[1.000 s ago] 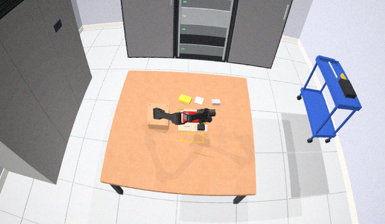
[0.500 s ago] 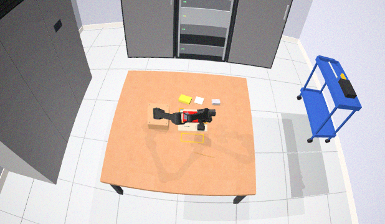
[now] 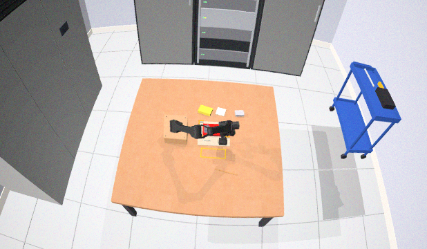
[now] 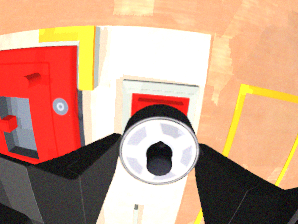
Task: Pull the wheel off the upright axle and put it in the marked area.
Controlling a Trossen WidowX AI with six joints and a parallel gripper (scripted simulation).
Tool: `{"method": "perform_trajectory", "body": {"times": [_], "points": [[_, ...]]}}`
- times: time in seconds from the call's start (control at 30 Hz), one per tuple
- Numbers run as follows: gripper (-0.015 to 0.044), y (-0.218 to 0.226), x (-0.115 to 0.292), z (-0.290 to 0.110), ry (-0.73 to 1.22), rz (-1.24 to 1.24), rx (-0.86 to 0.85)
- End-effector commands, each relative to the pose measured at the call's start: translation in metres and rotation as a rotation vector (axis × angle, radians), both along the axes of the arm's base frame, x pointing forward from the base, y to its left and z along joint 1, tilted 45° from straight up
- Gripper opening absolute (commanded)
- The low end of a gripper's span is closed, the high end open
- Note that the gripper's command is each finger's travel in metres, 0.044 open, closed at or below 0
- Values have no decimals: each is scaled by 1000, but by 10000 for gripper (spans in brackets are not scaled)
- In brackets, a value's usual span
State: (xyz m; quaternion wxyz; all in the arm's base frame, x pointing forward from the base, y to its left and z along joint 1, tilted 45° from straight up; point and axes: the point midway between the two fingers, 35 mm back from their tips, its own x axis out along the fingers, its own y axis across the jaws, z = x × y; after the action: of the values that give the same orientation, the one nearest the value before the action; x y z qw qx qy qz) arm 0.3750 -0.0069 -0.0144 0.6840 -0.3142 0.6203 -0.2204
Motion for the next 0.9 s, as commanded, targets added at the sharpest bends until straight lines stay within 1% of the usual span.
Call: {"method": "perform_trajectory", "body": {"times": [0.0,0.87], "points": [[0,8,-1,5,-2,16,0],[0,14,-2,11,-3,19,0]]}}
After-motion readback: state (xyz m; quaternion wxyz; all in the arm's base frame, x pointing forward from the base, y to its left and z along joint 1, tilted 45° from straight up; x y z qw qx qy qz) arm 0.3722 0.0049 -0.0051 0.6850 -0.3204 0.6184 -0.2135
